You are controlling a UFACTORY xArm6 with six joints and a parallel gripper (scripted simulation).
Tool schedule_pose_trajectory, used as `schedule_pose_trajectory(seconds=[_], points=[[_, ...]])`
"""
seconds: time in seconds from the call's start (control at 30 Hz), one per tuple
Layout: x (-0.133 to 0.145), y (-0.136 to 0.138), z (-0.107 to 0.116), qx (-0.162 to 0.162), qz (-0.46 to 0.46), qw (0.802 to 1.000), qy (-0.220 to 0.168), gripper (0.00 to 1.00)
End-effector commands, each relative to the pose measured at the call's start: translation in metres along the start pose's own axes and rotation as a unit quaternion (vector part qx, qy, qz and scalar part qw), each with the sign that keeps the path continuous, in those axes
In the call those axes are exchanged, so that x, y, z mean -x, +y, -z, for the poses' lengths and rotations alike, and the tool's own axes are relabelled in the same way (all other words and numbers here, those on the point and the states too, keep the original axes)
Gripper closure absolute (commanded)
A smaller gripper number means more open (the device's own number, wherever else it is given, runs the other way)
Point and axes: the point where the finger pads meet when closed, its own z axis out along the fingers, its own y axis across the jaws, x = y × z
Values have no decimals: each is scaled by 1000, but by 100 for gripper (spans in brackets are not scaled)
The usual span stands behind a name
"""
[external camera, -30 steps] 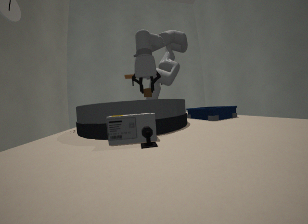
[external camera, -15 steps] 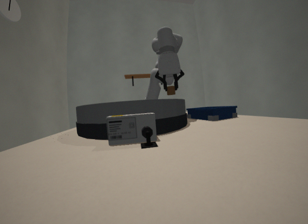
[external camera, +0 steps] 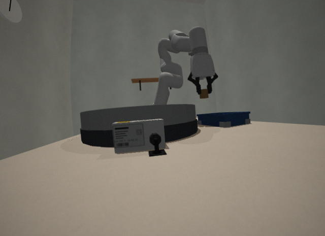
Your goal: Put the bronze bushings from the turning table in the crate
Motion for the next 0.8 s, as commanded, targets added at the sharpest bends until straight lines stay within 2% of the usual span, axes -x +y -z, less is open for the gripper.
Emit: schedule_pose_trajectory(seconds=[0.0,0.27,0.77], points=[[4,32,-1,-8,-2,1000,-2,100],[6,66,-1,-8,-2,1000,-2,100],[6,74,-1,-8,-2,1000,-2,100]])
